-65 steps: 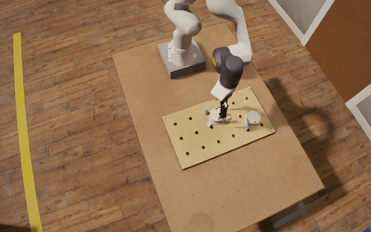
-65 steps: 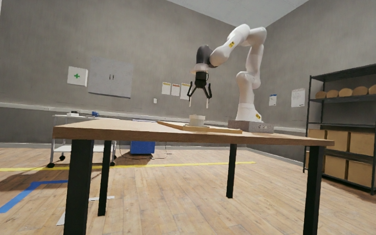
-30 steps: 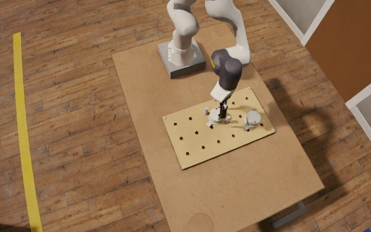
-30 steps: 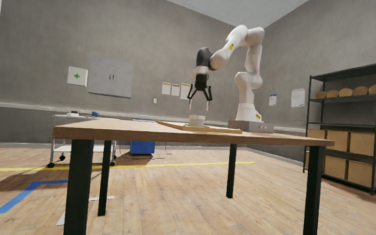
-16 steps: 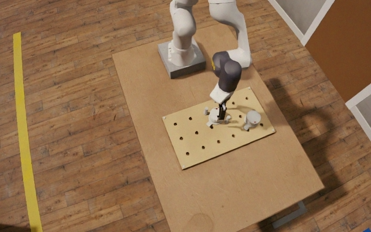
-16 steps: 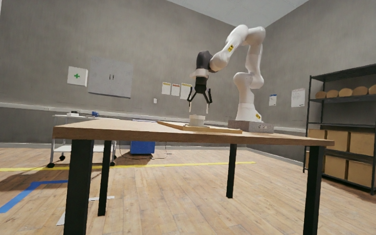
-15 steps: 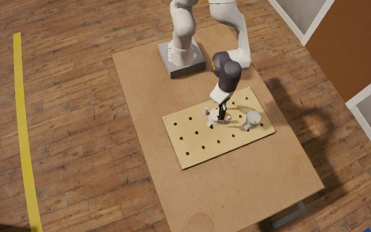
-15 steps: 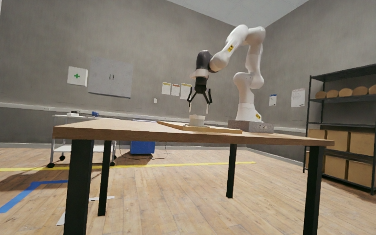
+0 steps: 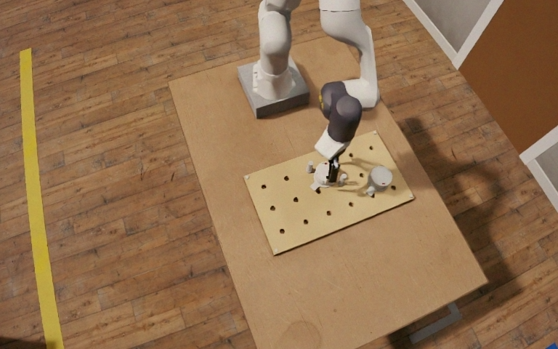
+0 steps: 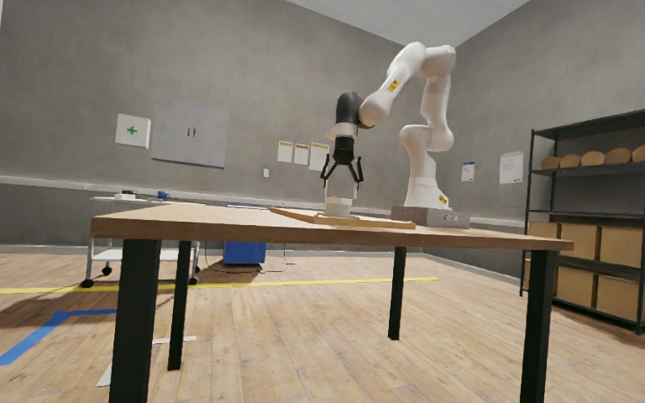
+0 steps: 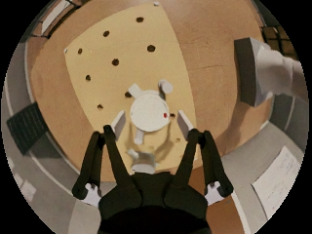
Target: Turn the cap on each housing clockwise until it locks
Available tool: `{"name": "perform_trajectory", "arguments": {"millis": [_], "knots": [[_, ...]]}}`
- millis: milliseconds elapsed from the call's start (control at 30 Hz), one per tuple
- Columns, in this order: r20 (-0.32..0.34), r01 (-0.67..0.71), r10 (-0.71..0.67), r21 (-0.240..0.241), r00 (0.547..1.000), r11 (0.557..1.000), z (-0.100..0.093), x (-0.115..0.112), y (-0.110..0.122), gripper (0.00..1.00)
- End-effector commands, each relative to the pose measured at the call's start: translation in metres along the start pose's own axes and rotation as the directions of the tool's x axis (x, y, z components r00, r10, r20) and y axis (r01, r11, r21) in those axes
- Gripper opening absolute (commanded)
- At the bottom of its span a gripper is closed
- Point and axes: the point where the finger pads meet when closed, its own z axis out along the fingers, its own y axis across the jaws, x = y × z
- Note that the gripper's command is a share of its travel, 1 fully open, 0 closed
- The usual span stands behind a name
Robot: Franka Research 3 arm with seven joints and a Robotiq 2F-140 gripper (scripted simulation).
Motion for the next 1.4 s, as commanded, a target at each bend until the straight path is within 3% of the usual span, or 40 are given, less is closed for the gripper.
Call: {"name": "perform_trajectory", "arguments": {"millis": [0,1367], "knots": [[0.005,0.023,-0.023,0.006,1.000,1.000,0.002,-0.001,-0.004,0.78],[0.005,0.023,-0.023,0.006,1.000,1.000,0.015,-0.001,-0.004,0.78]]}}
